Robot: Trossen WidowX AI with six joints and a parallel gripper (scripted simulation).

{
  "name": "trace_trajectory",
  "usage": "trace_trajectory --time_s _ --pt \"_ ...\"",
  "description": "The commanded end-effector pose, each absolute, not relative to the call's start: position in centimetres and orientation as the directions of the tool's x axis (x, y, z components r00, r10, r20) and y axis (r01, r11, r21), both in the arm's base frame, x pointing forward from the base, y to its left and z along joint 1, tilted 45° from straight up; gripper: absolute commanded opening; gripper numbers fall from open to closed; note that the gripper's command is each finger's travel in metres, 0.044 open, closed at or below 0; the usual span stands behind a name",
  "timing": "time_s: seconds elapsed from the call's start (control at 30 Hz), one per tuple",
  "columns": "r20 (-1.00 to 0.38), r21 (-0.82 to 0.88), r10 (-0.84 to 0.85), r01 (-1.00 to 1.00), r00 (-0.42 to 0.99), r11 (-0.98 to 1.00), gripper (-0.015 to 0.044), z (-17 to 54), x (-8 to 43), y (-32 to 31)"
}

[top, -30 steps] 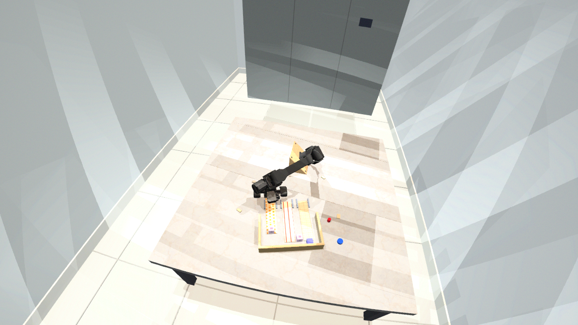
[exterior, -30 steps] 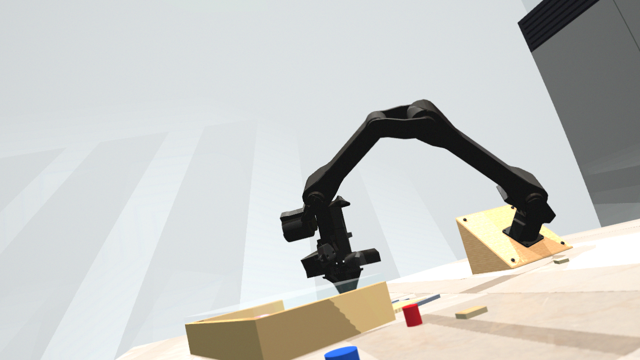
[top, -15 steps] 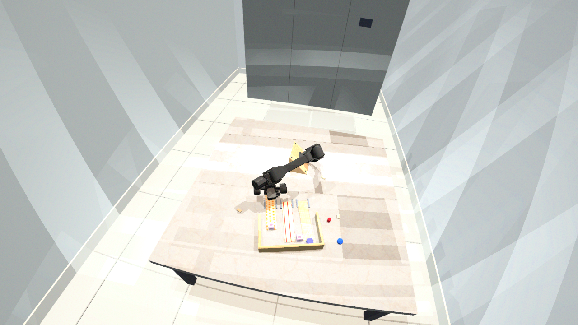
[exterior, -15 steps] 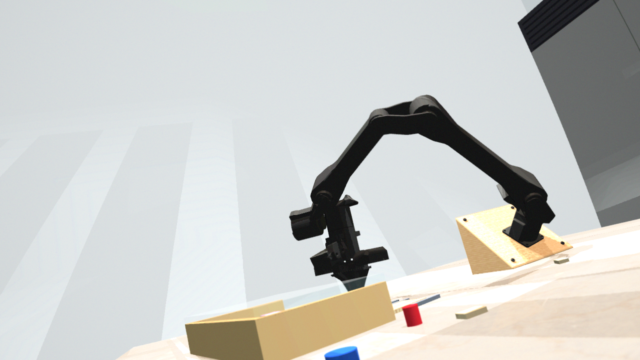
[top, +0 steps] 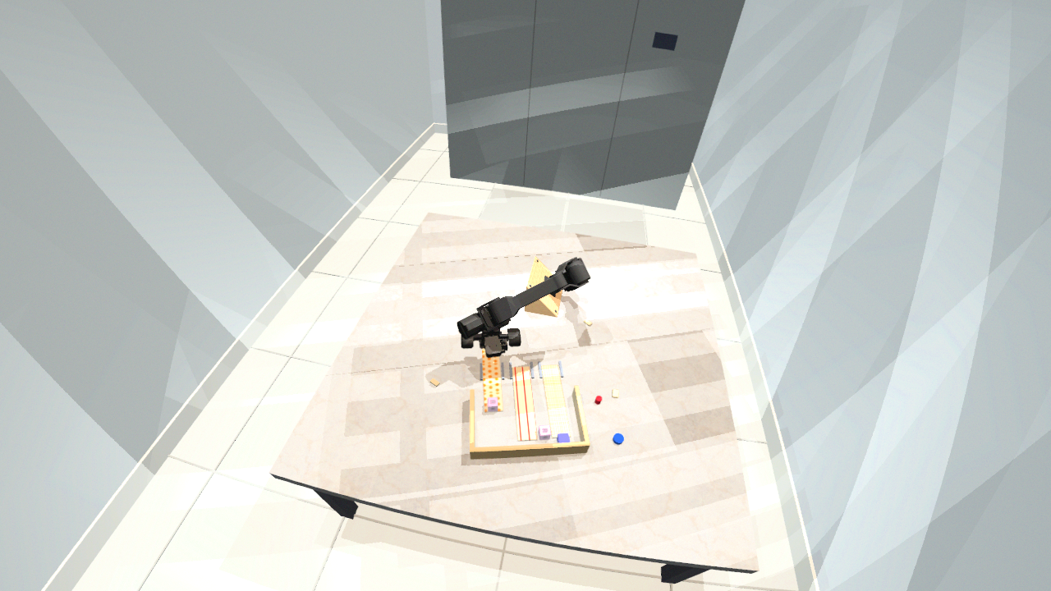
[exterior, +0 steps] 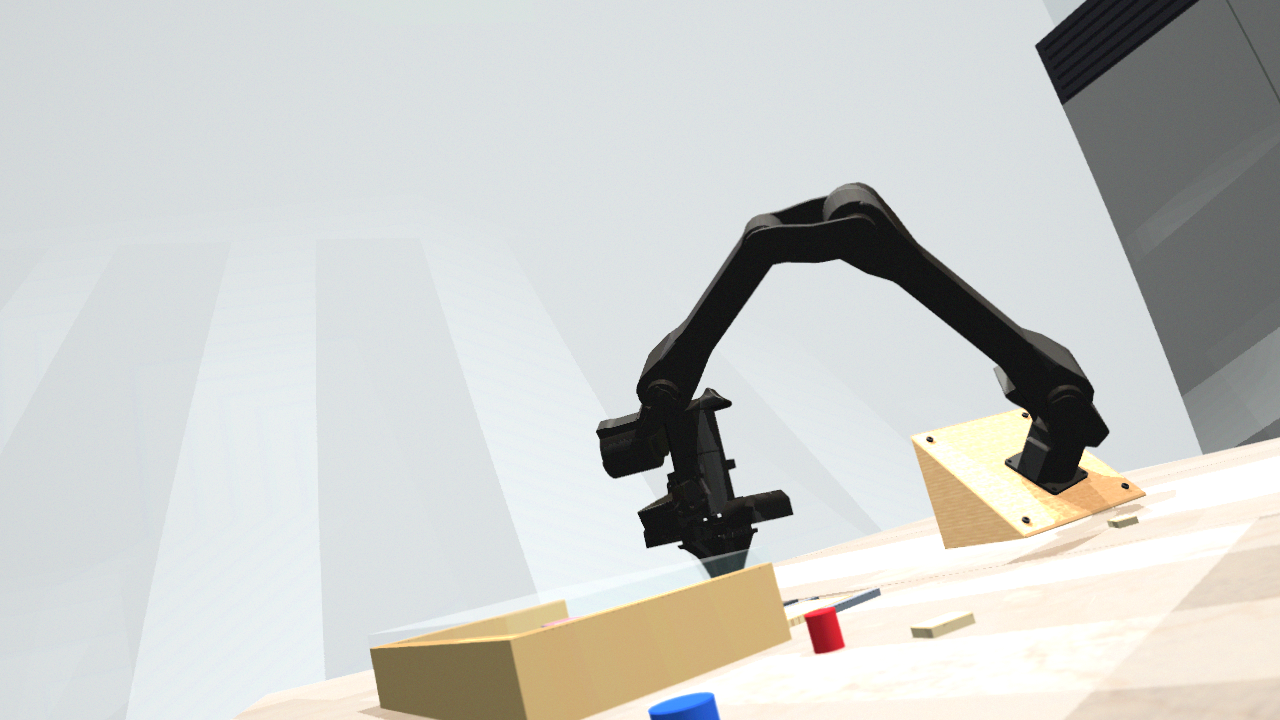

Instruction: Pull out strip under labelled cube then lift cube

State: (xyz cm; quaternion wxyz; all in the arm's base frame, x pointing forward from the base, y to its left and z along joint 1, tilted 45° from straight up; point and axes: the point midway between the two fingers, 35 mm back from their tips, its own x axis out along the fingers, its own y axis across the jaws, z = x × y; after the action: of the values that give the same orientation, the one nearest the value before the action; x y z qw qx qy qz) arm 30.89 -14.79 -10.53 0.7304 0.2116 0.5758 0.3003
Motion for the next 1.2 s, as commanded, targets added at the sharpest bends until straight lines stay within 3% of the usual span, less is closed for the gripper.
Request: trace_trajectory --time_s 0.0,1.17 --pt "-0.716 0.66 0.686 -0.192 0.132 0.726 0.0 -11.0 29.7 -14.4" --pt "-0.717 0.66 0.685 -0.191 0.13 0.727 0.0 -12.2 24.2 -14.6"
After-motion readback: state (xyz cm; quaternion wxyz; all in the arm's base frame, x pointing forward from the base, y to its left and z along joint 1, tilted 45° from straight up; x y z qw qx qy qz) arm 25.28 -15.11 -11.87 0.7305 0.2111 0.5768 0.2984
